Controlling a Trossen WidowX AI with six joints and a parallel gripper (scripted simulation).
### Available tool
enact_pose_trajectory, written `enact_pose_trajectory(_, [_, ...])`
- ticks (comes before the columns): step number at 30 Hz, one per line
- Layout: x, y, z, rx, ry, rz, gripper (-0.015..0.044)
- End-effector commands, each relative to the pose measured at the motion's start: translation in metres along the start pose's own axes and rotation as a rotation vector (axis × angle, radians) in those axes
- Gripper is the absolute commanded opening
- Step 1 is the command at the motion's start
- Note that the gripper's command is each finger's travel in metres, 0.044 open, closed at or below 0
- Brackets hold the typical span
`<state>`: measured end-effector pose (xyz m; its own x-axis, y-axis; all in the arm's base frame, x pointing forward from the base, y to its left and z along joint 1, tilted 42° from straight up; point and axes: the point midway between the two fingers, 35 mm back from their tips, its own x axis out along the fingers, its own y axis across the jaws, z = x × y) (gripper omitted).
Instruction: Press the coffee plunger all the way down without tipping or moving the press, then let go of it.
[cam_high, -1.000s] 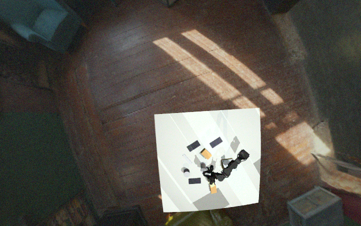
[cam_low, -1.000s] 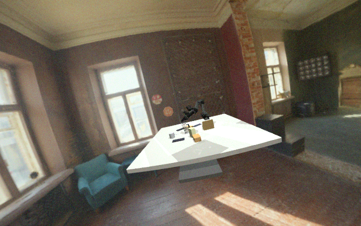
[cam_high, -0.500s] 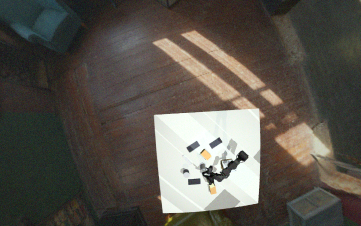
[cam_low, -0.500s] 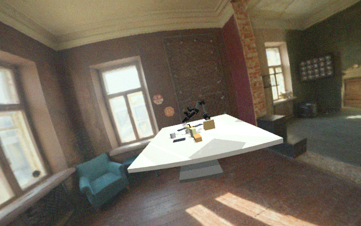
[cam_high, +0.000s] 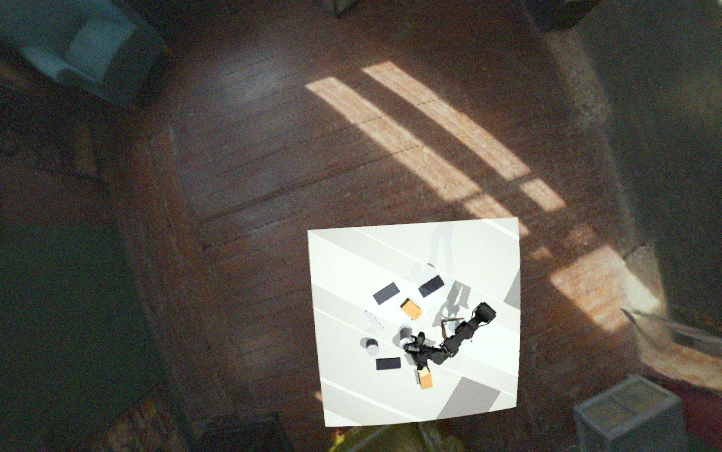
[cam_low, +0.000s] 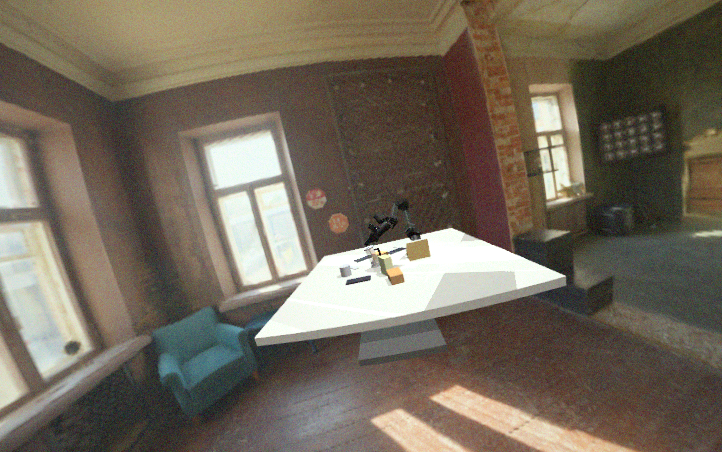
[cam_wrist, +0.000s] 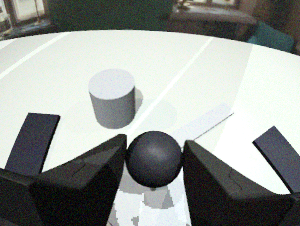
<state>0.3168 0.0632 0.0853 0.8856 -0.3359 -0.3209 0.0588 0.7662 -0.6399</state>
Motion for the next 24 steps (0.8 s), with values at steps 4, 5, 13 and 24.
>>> enact_pose_trajectory(4, [0.0031,0.0003,-0.0063,-0.021,0.024,-0.01,0.0119])
enact_pose_trajectory(5, [0.003,0.0004,-0.006,-0.021,0.024,-0.01,0.0119])
enact_pose_trajectory(13, [0.0033,0.0009,-0.005,-0.021,0.024,-0.01,0.0119])
enact_pose_trajectory(24, [0.0015,0.0011,-0.0006,-0.006,0.007,-0.004,0.0119])
